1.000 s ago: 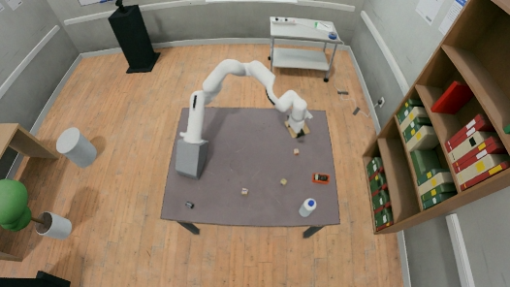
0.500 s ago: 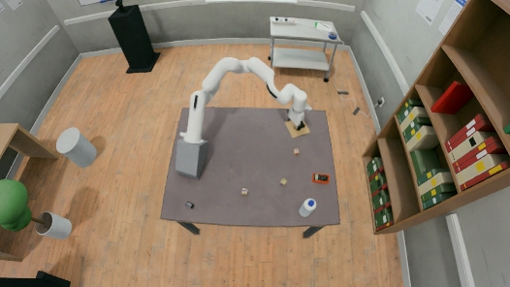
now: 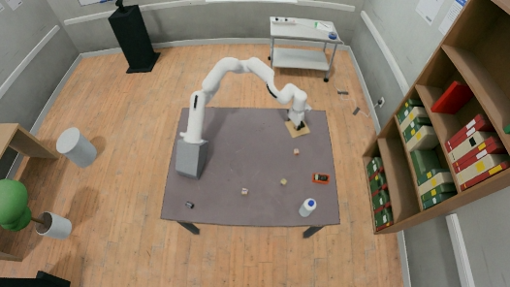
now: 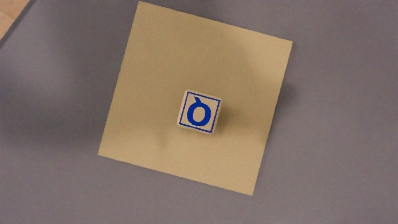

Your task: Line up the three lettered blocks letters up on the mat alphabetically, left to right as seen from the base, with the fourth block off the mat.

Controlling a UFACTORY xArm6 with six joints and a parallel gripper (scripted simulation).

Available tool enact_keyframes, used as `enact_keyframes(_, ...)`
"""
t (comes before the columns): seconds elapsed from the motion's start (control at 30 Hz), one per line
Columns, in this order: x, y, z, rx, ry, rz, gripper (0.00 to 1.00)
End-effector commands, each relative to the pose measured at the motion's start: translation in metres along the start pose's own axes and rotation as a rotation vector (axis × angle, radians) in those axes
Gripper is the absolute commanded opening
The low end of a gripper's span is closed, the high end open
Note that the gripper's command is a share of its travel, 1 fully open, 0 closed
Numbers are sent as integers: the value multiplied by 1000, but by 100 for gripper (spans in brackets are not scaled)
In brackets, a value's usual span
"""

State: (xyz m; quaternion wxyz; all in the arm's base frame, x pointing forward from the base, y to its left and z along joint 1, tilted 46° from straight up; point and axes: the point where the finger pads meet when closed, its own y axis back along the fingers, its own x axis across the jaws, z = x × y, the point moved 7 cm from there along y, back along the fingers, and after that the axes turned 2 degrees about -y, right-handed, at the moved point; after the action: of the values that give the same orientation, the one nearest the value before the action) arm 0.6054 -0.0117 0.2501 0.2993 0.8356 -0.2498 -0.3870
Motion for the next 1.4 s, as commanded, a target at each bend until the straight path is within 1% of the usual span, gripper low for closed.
enact_keyframes(0.0, 0, 2, -1, 3, 1, 3, 100)
enact_keyframes(0.73, 2, 2, 0, 2, 1, 3, 100)
enact_keyframes(0.77, 13, 1, 7, 1, 1, 4, 100)
enact_keyframes(0.8, 36, 1, 20, 0, 1, 5, 100)
enact_keyframes(0.83, 53, 1, 31, -1, 1, 6, 100)
enact_keyframes(0.9, 66, 1, 40, -1, 1, 7, 100)
enact_keyframes(1.0, 100, 0, 67, -1, 1, 6, 100)
enact_keyframes(1.07, 100, 0, 67, -1, 1, 6, 100)
enact_keyframes(1.1, 125, -1, 90, 0, 1, 5, 100)
enact_keyframes(1.13, 135, -1, 100, 1, 1, 4, 100)
enact_keyframes(1.27, 157, -2, 122, 3, 1, 2, 100)
enact_keyframes(1.37, 157, -2, 123, 3, 1, 2, 100)
